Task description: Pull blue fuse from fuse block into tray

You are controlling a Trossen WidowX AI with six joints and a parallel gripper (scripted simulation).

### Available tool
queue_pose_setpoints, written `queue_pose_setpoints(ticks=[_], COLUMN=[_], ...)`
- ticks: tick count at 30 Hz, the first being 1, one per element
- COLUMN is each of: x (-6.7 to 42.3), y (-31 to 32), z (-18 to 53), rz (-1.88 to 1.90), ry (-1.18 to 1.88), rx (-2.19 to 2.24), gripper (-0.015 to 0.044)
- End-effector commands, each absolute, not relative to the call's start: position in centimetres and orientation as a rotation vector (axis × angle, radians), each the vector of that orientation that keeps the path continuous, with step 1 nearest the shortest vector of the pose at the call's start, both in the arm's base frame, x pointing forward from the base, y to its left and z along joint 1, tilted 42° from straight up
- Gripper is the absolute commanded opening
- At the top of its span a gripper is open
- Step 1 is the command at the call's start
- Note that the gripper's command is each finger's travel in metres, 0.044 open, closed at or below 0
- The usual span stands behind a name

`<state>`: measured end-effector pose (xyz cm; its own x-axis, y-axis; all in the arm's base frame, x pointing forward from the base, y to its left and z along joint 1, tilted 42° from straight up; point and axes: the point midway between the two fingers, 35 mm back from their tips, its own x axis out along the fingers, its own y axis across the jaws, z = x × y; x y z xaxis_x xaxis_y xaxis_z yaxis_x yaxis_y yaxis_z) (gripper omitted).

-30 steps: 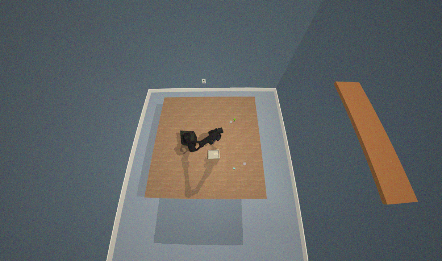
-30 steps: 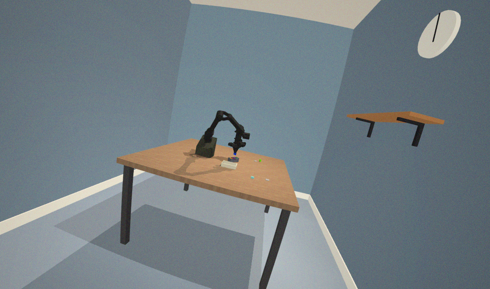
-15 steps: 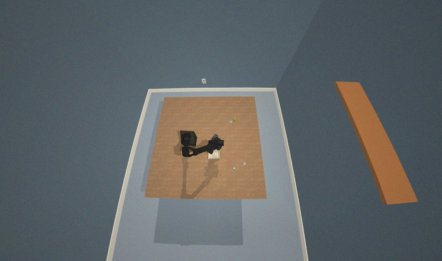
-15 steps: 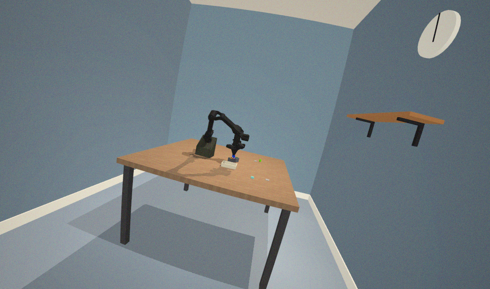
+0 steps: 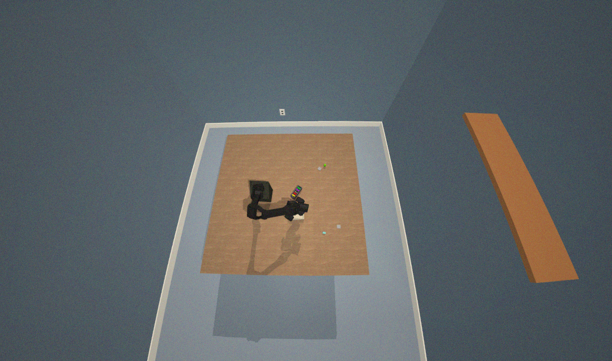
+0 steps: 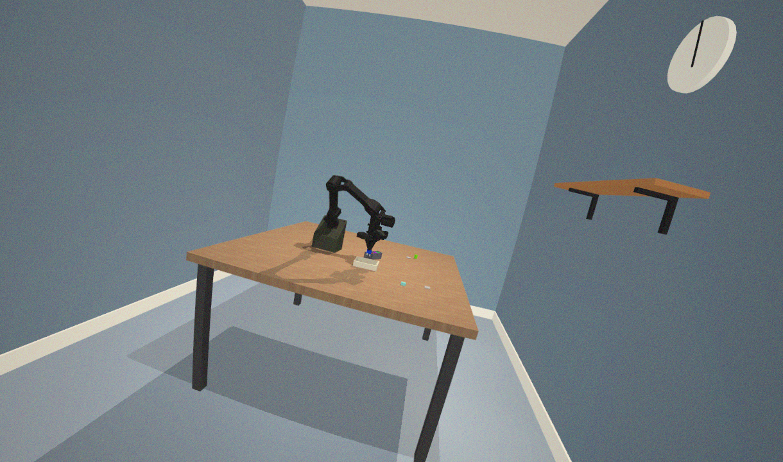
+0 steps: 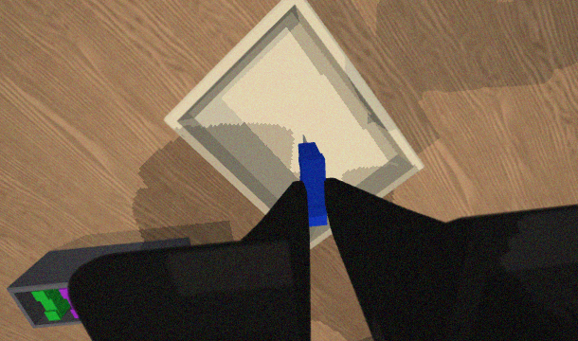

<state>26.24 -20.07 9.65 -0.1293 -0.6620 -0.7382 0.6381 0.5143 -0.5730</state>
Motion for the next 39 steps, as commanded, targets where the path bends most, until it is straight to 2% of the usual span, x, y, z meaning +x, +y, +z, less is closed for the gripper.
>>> queue_pose_setpoints(ticks=[1,23,35,39], x=[26.1,25.6,25.7,26.1], y=[-20.5,-22.6,-22.5,-20.1], z=[9.3,7.0,7.4,9.7], rz=[-1.114,-1.116,-1.123,-1.115], ry=[1.289,1.288,1.280,1.288], rx=[-0.028,-0.030,-0.028,-0.028], gripper=[0.0000,0.0000,0.0315,0.0330])
